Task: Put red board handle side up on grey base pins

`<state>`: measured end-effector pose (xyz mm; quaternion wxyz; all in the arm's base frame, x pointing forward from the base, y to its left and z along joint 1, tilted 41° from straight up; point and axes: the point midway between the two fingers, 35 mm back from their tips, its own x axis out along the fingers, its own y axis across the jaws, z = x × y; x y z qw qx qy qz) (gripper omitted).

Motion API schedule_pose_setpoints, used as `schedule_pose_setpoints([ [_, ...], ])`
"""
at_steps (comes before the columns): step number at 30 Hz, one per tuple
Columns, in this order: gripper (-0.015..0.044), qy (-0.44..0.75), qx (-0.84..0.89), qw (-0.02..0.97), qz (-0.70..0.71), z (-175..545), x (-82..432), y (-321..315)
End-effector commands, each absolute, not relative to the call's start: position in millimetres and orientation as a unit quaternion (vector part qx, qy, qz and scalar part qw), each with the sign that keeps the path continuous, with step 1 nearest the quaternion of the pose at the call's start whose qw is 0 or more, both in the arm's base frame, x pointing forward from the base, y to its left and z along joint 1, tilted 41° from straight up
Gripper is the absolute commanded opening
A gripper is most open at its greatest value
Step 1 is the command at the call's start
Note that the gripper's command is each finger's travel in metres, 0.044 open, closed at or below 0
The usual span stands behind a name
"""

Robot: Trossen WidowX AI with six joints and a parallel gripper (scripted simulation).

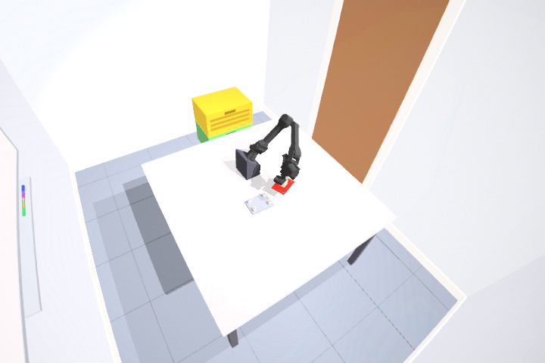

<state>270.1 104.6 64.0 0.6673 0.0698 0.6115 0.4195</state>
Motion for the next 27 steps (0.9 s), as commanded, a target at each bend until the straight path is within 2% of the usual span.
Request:
schedule_pose_setpoints([
  [1, 0.0, 0.608, 0.066, 0.671, 0.419, 73.2, 272.1, 97.6],
  [27, 0.0, 0.639, 0.11, 0.668, 0.365, 37.0, 293.5, 52.2],
])
